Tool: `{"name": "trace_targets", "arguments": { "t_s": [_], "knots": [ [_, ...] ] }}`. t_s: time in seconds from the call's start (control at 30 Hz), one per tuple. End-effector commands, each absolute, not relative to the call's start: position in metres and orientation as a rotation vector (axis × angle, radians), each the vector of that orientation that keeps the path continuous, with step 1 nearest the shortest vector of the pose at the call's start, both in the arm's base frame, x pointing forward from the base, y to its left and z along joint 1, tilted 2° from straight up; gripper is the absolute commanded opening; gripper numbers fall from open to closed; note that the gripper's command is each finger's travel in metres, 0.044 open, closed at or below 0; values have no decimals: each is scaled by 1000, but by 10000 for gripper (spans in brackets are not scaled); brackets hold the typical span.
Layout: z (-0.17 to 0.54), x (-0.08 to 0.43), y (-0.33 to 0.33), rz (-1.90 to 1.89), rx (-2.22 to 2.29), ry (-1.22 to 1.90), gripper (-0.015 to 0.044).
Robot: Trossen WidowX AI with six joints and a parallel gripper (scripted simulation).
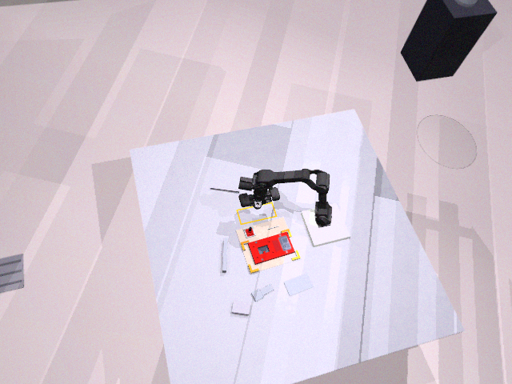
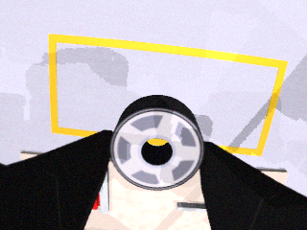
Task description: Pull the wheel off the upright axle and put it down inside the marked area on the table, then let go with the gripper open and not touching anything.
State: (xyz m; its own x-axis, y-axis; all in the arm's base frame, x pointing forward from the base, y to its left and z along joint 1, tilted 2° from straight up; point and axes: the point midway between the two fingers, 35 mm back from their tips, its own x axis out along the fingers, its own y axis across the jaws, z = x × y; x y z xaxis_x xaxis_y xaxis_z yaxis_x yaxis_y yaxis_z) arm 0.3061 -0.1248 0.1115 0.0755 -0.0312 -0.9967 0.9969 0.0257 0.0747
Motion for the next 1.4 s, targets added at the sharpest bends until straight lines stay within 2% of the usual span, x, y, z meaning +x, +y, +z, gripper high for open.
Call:
{"name": "trace_targets", "arguments": {
  "t_s": [0.0,0.37,0.6,0.97,1.17,1.3,1.37],
  "knots": [
    [94,307,-124,-1148,1199,1159,0],
    [32,309,-125,-1149,1199,1159,0],
    [29,308,-125,-1149,1199,1159,0],
    [35,310,-126,-1154,1201,1151,289],
    [89,307,-125,-1149,1199,1158,300],
    [92,306,-125,-1149,1199,1159,300],
    [92,302,-124,-1151,1203,1142,352]
  ]
}}
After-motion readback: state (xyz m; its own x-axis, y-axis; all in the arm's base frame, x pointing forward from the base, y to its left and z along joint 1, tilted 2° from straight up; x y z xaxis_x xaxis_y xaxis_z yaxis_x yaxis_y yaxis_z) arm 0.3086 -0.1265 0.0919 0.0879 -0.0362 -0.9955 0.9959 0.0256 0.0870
